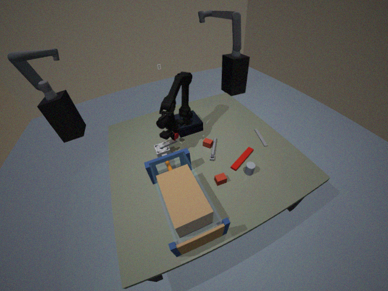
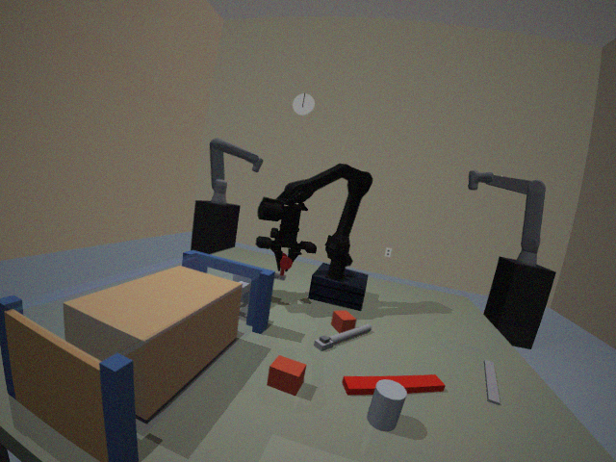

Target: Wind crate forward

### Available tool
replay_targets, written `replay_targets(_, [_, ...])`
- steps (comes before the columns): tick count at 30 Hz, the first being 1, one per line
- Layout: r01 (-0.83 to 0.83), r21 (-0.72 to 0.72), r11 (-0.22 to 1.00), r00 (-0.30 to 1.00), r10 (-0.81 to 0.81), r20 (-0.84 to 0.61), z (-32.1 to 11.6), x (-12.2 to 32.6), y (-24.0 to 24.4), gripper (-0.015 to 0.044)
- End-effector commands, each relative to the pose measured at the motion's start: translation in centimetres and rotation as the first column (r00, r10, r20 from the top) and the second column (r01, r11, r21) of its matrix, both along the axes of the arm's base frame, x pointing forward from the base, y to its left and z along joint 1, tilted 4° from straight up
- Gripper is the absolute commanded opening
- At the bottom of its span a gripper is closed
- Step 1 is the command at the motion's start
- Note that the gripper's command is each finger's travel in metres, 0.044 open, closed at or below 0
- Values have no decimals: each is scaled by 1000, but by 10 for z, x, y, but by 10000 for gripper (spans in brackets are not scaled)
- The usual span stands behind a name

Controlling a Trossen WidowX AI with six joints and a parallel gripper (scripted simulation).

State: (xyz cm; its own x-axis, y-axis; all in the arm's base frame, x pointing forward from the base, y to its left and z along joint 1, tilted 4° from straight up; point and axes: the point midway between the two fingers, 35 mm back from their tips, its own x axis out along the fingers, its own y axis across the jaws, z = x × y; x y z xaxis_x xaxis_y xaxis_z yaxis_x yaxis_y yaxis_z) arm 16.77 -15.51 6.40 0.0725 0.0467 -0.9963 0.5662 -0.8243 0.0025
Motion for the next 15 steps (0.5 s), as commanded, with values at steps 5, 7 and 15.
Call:
replay_targets(5, [10, -8, 1000, 1000, -10, -30, -2, -17, -4, 0])
replay_targets(7, [10, -8, 1000, 1000, -10, -30, -2, -19, -5, 0])
replay_targets(15, [10, -8, 1000, 999, -10, -31, -3, -27, -8, 0])
